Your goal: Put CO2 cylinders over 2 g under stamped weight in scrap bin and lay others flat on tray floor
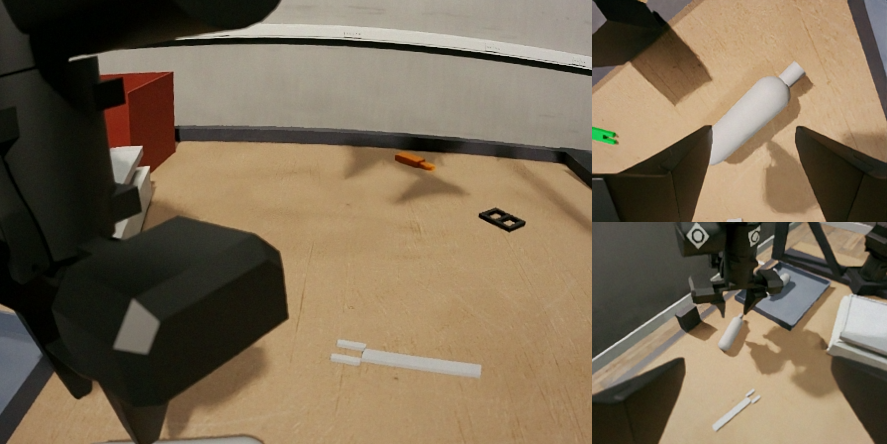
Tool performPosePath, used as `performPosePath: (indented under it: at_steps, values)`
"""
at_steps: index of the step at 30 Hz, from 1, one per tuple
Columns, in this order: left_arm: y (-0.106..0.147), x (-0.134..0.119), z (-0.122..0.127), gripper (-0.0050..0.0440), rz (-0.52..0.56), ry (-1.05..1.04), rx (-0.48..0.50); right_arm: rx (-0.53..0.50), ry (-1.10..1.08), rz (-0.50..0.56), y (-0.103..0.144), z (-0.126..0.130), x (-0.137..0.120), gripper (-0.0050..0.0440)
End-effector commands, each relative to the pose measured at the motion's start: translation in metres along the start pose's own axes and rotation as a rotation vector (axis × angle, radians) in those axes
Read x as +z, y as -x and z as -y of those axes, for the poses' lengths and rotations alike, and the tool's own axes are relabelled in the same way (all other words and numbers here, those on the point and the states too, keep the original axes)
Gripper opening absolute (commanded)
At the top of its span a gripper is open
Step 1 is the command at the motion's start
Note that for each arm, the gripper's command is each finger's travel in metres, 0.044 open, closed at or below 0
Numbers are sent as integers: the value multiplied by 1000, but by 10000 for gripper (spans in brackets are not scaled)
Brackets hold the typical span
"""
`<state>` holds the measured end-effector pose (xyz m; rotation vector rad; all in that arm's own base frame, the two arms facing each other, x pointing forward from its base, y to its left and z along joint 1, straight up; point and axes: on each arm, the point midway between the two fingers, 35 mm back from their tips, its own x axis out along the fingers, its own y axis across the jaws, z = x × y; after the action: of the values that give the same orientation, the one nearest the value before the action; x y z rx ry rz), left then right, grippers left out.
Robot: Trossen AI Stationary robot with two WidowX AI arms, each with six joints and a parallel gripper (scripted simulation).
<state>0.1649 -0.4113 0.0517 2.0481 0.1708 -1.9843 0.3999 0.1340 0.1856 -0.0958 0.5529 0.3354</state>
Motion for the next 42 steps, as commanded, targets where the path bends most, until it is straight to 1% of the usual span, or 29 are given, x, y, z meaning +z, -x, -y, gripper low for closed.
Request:
performPosePath:
  at_steps: [1, 2, 9, 15, 23, 24, 26, 27, 42]
  values:
    - [6, 2, -6, 251, 6, -181, -12, 1, 2, 29, 6, -1, 10, 440]
    - [6, 2, -6, 251, 6, -181, -12, 1, 2, 29, 6, -1, 10, 440]
    - [1, 3, -6, 251, 26, -526, -57, 1, 2, 29, 6, -1, 10, 440]
    - [-1, 3, -6, 251, 42, -700, -79, 1, 2, 29, 6, -1, 10, 440]
    - [-1, 3, -6, 251, 45, -727, -82, 1, 2, 29, 6, -1, 10, 440]
    - [2, 4, -4, 251, 43, -728, -77, 1, 2, 29, 6, -1, 10, 440]
    - [-4, 5, 0, 251, 47, -724, -86, 1, 2, 29, 6, -1, 10, 440]
    - [-12, 5, 2, 251, 54, -724, -101, 1, 2, 29, 6, -1, 10, 440]
    - [-32, 5, 4, 251, 54, -722, -102, 1, 2, 29, 6, -1, 10, 440]
